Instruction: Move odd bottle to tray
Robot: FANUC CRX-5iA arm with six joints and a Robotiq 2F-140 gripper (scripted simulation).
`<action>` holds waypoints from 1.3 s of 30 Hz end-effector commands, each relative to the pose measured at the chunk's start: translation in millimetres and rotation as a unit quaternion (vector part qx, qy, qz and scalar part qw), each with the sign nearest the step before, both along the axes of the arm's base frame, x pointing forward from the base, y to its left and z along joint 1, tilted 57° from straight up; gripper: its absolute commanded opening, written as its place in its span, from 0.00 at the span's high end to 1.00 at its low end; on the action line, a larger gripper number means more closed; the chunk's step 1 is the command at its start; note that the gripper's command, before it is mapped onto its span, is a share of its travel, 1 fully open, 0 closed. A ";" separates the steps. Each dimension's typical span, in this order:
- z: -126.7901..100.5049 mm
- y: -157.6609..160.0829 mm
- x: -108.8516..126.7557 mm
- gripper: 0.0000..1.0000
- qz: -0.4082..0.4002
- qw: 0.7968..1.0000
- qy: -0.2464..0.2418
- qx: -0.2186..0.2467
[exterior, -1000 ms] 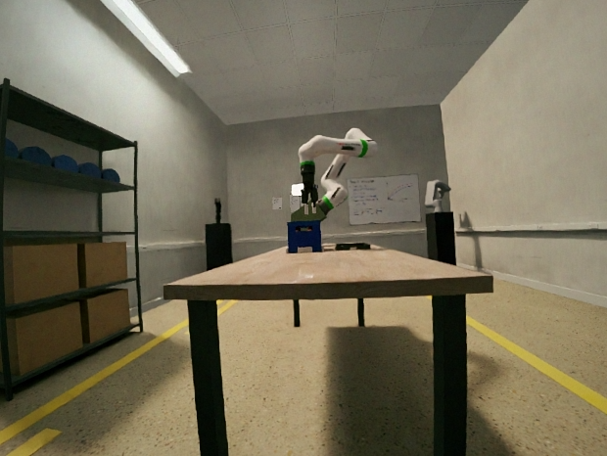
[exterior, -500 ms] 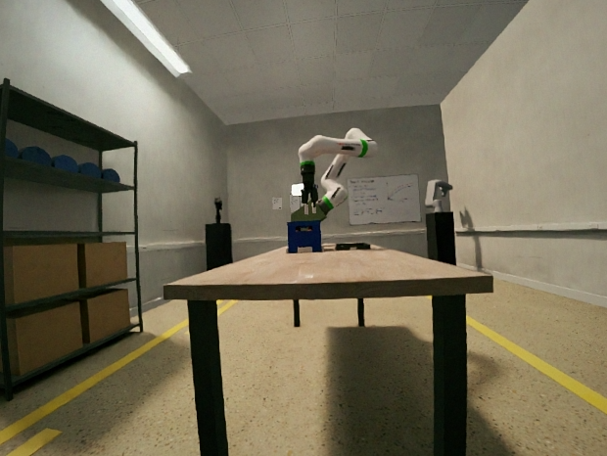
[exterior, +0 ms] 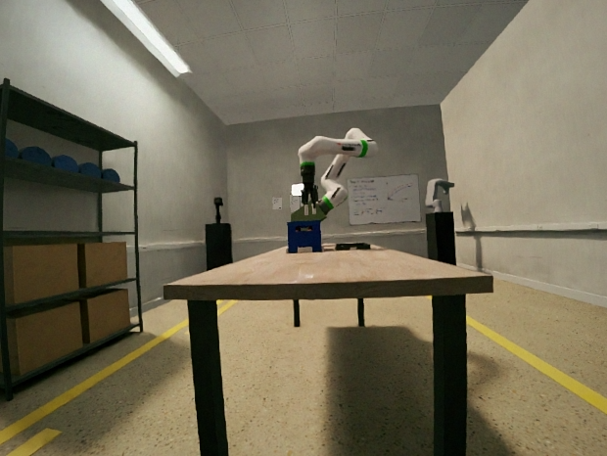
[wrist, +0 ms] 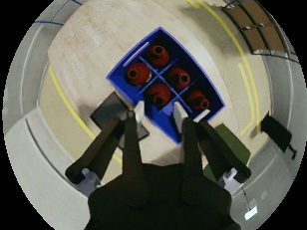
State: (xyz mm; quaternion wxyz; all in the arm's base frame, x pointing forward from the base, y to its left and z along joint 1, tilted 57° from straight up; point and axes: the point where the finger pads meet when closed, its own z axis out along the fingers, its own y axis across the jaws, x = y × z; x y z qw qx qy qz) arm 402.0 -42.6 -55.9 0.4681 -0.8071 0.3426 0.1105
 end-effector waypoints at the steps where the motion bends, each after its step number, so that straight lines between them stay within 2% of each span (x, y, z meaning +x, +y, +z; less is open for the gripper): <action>1: -0.6 0.3 0.3 0.56 0.000 1.000 0.000 -0.001; 39: -20.5 30.9 5.7 0.56 0.000 1.000 0.000 -0.001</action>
